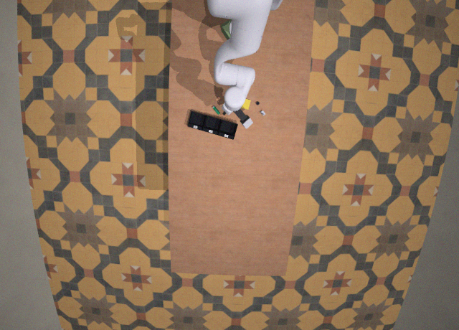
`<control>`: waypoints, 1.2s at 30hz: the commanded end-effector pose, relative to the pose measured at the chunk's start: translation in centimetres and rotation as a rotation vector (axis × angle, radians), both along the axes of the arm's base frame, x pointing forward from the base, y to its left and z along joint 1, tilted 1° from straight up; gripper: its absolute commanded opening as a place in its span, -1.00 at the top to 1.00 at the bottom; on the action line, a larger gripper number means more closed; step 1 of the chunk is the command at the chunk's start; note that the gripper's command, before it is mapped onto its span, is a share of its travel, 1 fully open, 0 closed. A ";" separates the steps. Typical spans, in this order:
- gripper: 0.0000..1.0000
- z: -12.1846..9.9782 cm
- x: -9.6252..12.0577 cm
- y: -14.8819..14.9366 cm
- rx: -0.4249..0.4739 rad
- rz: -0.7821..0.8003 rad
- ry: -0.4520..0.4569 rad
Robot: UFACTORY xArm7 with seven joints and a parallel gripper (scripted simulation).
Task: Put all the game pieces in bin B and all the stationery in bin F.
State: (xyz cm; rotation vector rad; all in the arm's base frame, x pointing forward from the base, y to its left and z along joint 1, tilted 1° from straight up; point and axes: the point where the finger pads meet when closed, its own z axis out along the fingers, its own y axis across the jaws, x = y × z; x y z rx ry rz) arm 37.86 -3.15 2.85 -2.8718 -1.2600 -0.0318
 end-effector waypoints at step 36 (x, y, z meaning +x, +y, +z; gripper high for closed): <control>1.00 0.8 4.6 -11.6 -0.003 0.100 -0.006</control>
